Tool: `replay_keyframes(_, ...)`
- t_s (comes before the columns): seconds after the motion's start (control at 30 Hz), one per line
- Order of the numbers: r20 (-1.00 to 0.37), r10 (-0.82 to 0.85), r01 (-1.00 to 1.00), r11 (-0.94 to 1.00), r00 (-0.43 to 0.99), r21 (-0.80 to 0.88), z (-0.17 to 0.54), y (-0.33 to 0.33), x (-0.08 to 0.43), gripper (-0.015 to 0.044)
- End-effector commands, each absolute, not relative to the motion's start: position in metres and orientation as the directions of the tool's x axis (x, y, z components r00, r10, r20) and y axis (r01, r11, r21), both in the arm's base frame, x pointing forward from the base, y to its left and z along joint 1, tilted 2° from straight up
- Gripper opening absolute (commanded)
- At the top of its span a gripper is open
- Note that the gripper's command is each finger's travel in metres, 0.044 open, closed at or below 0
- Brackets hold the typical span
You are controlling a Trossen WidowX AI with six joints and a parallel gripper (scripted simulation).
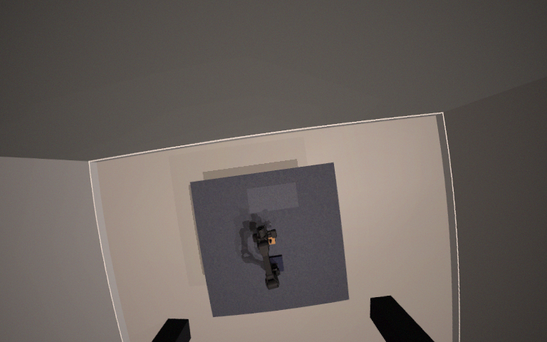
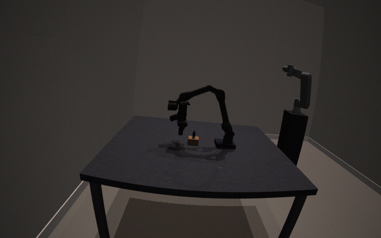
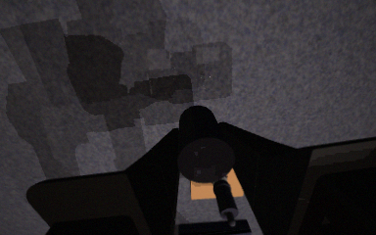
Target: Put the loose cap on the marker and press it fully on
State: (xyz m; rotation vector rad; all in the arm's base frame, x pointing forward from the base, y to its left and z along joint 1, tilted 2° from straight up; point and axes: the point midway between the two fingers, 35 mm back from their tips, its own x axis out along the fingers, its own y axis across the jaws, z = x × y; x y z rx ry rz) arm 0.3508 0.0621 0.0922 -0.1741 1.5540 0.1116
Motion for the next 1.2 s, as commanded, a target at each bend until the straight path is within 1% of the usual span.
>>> replay_keyframes(0.0, -0.999, -0.036, -0.182, 0.982, 0.019, -0.039, 0.101, 0.057, 0.342, 0.0000)
replay_keyframes(1.03, -0.999, -0.038, -0.183, 0.982, 0.013, -0.040, 0.139, 0.026, 0.262, 0.0000)
replay_keyframes(1.17, -0.999, -0.038, -0.183, 0.982, 0.013, -0.040, 0.140, 0.025, 0.258, 0.0000)
